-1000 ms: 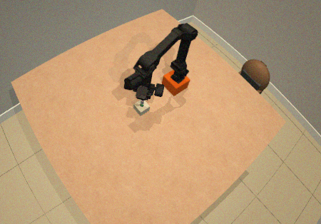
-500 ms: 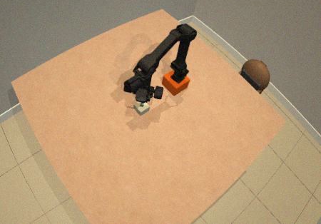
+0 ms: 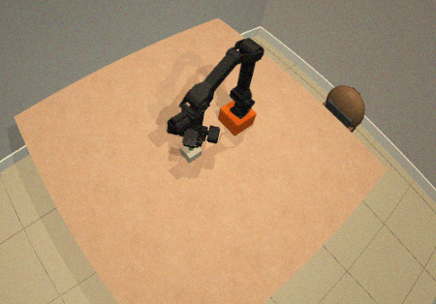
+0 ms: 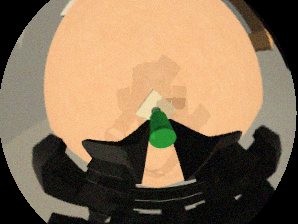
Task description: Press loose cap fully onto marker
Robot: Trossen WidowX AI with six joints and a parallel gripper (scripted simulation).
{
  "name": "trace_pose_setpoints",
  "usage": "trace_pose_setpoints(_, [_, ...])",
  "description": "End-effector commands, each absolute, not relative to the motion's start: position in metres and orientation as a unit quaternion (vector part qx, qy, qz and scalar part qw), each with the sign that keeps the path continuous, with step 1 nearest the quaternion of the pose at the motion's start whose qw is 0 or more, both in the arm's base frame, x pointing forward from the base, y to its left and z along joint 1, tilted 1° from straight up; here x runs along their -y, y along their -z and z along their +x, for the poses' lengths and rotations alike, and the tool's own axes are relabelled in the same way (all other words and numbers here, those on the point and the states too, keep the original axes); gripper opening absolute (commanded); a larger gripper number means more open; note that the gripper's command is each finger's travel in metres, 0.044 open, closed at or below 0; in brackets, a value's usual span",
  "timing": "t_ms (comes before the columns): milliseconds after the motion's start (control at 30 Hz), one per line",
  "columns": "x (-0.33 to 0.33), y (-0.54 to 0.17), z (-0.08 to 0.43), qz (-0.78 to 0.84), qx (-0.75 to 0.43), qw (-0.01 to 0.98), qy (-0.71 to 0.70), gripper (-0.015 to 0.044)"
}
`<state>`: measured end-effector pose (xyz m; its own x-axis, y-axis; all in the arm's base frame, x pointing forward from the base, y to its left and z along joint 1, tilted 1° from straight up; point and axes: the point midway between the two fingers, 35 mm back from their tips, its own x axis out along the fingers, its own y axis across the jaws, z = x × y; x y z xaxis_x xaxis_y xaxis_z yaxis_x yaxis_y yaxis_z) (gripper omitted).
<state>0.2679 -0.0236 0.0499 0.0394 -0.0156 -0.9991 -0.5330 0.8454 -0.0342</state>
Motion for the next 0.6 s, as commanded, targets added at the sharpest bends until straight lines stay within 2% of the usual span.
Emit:
trace_pose_setpoints(0, [0.0233,-0.0410,0.2676,-0.203,-0.670,0.689,-0.188,0.0000])
trace_pose_setpoints(500, [0.0233,-0.0382,0.2674,-0.203,-0.670,0.689,-0.188,0.0000])
trace_pose_setpoints(567, [0.0235,-0.0389,0.2678,-0.205,-0.670,0.689,-0.188,0.0053])
